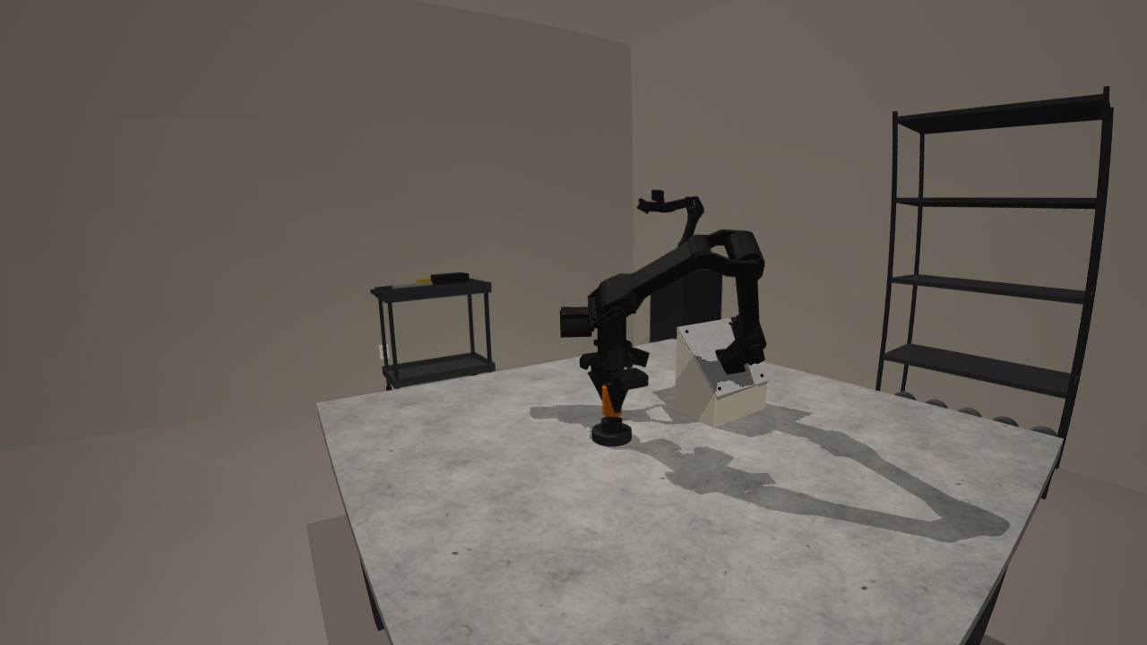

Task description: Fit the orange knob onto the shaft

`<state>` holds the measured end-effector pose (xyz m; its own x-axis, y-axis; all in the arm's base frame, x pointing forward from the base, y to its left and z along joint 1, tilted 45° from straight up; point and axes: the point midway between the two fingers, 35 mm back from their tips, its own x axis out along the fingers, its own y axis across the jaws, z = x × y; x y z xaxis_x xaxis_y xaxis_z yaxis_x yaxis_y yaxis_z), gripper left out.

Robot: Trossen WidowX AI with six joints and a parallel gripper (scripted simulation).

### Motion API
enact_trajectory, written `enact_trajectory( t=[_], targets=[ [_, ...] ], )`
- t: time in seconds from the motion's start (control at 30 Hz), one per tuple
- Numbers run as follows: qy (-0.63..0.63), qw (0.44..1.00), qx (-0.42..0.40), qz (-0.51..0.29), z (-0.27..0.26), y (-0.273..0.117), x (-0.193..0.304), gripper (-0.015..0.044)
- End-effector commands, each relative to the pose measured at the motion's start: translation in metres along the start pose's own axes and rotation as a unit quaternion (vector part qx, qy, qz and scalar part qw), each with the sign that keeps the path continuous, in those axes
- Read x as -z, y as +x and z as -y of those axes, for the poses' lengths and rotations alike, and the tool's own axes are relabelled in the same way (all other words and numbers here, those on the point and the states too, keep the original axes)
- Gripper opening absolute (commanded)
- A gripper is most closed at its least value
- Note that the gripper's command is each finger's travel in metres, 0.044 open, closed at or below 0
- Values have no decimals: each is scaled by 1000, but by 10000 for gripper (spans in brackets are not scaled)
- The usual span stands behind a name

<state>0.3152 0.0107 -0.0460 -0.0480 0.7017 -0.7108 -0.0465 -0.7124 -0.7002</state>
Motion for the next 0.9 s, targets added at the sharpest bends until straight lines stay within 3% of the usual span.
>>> enact_trajectory(
  t=[0.0, 0.7, 0.87],
  targets=[
    [-2, 1000, 1, -2, -1, 0, 1, 0],
    [-6, 1000, 0, 0, 0, 13, 0, 0],
    [-6, 1000, 0, 0, 0, 13, 0, 131]
  ],
)
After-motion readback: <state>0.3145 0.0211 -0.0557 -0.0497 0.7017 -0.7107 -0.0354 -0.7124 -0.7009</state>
